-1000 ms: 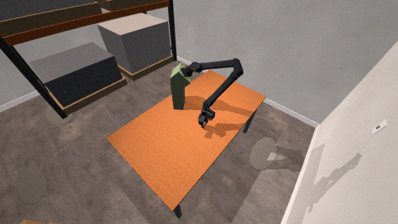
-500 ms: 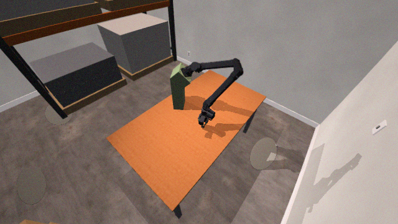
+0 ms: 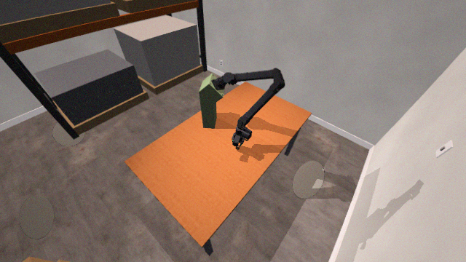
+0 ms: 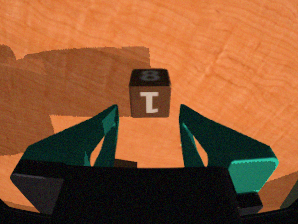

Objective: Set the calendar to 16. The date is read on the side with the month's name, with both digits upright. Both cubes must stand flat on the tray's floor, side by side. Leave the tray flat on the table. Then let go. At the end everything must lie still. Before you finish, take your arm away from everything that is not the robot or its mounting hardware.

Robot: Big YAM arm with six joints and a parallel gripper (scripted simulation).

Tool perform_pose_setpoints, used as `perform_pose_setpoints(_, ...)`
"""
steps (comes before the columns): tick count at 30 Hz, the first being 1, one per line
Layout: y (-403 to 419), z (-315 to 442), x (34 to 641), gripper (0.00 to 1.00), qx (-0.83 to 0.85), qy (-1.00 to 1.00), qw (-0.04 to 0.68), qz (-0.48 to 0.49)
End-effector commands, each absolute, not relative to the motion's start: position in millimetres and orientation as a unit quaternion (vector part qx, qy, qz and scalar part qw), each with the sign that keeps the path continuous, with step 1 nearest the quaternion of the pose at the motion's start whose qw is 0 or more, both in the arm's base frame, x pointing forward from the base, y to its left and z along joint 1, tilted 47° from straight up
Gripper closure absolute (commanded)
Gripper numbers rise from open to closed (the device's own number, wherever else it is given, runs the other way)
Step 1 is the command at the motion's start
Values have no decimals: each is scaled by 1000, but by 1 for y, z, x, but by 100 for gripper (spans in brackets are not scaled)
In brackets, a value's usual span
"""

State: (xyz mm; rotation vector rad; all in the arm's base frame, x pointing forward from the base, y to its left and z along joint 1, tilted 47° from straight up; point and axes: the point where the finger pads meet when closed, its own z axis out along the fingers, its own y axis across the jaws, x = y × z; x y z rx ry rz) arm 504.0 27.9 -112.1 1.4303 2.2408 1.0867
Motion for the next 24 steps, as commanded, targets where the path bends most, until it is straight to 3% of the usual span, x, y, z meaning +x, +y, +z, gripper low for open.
perform_pose_setpoints(1,38,-121,496,53,497,775,122,372)
perform_pose_setpoints(24,8,-87,476,53,499,772,133,371)
